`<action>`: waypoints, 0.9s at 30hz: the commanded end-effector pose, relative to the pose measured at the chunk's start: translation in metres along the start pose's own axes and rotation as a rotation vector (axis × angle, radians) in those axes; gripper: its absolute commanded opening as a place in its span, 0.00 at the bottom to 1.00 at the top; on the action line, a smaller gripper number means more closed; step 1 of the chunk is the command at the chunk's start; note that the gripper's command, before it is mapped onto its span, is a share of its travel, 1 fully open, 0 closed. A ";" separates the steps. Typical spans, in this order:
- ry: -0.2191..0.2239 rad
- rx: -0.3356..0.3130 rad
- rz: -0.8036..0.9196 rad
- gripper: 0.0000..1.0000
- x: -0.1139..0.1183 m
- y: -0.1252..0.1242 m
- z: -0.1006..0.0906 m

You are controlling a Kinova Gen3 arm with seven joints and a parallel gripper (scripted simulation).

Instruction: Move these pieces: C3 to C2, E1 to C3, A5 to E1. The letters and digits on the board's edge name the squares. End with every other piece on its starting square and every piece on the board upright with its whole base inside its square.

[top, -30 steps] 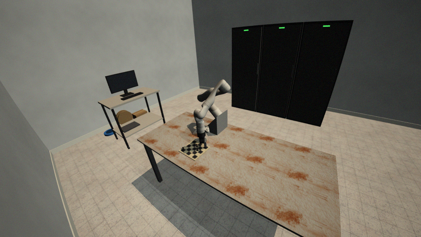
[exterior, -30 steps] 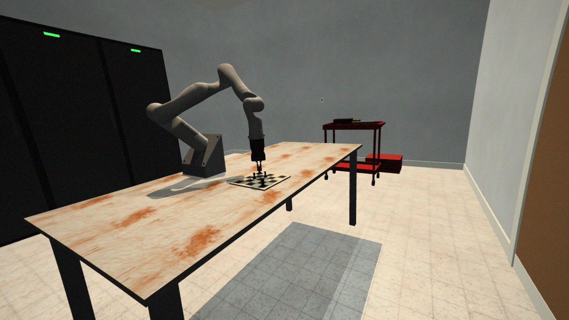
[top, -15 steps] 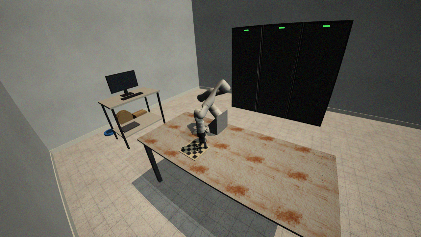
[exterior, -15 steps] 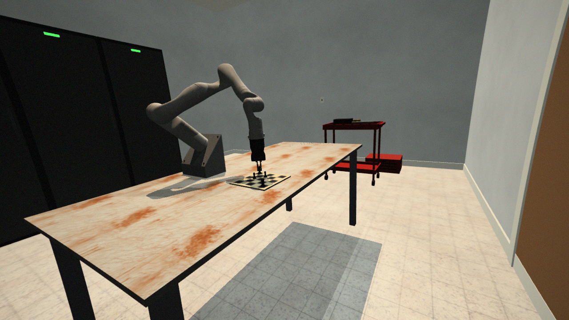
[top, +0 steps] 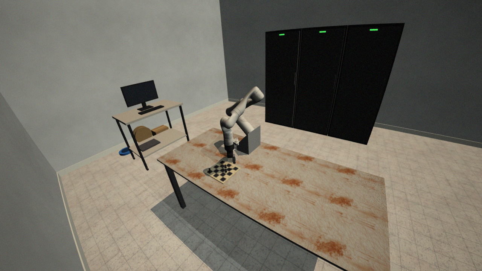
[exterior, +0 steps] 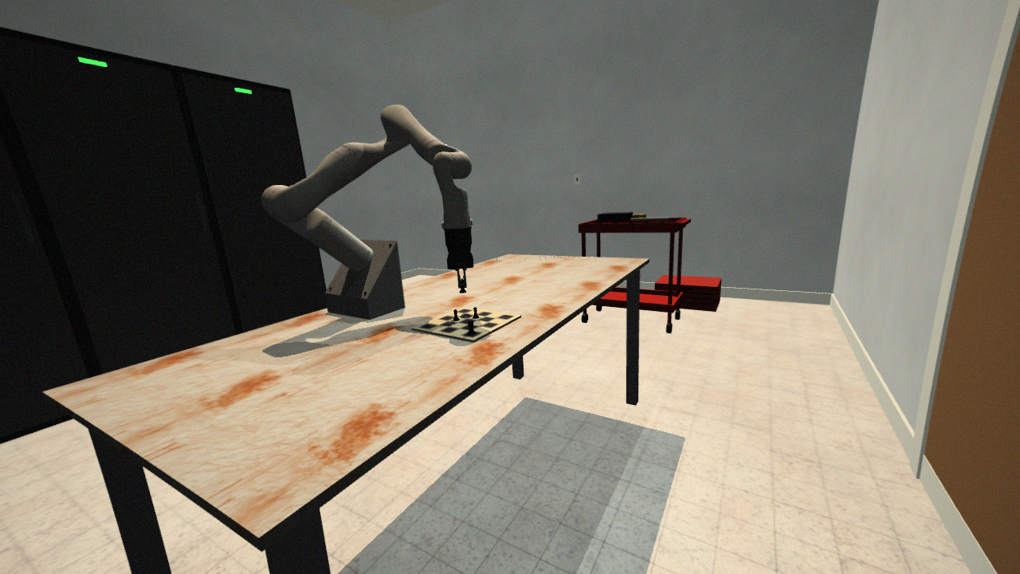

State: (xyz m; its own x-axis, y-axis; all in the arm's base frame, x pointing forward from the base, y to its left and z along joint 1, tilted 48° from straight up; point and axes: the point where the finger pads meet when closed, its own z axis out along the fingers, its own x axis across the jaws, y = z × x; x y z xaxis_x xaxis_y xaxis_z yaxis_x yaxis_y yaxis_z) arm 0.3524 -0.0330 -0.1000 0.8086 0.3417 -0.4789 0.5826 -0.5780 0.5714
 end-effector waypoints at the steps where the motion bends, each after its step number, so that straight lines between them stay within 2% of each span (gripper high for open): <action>1: 0.014 0.003 -0.004 0.00 0.005 -0.004 -0.018; 6: 0.013 0.003 -0.004 0.00 0.005 -0.004 -0.038; 18: 0.013 0.003 -0.004 0.00 0.005 -0.004 -0.040; 20: 0.011 0.007 -0.013 0.00 0.007 0.009 -0.039; 25: 0.012 0.005 -0.078 0.00 0.011 0.089 -0.039; 27: 0.011 0.003 -0.087 0.00 0.010 0.104 -0.039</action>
State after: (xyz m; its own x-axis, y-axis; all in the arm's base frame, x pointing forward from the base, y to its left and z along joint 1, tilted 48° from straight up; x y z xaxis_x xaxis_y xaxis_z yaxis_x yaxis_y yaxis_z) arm 0.4083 -0.0408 -0.0324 0.7596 0.4000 -0.5128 0.6482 -0.5307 0.5461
